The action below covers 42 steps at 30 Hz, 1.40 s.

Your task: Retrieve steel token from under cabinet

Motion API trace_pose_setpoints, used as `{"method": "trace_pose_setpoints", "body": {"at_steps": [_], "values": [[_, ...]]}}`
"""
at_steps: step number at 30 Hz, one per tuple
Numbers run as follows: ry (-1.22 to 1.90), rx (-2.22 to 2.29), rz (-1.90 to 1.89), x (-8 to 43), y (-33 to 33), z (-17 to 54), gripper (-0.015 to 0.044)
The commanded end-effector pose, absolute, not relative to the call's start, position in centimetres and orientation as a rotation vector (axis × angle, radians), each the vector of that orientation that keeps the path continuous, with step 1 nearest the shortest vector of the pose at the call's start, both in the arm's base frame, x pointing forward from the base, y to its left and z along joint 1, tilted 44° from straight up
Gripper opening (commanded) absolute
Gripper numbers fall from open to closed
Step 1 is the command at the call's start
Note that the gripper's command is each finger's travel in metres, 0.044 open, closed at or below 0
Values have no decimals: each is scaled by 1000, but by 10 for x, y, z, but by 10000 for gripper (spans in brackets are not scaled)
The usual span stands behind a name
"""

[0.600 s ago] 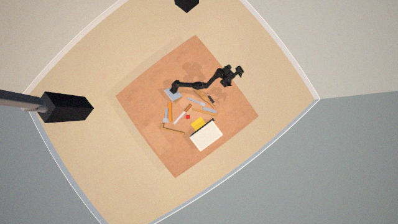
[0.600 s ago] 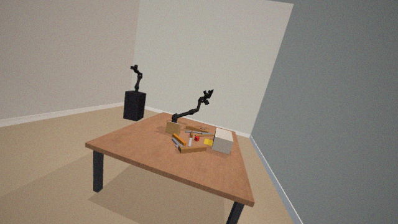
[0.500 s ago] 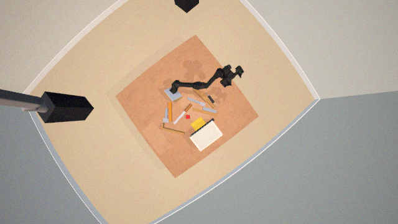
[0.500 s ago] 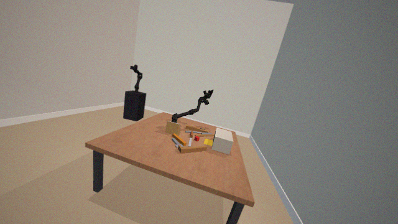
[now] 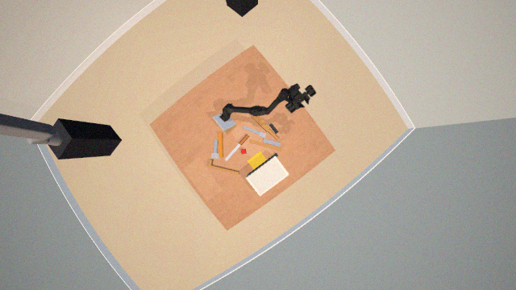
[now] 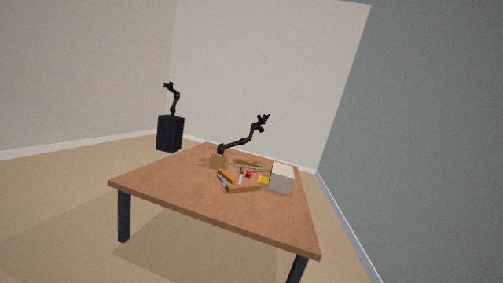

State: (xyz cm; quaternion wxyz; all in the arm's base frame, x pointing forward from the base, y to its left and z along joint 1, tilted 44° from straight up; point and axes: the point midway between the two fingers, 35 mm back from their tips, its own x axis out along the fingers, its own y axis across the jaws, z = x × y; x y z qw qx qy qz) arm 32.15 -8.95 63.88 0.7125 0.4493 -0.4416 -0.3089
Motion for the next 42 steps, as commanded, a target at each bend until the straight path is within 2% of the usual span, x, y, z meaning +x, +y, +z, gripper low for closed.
{"method": "trace_pose_setpoints", "body": {"at_steps": [1, 2, 19, 29, 42], "values": [[-980, 996, -687, 322, -84, 633, 15], [-980, 997, -687, 322, -82, 631, 0], [-972, 994, -684, 326, -80, 629, 0], [-1061, 1122, -499, 300, -66, 653, 262], [-1192, 1402, -188, 246, -49, 683, 270]]}}
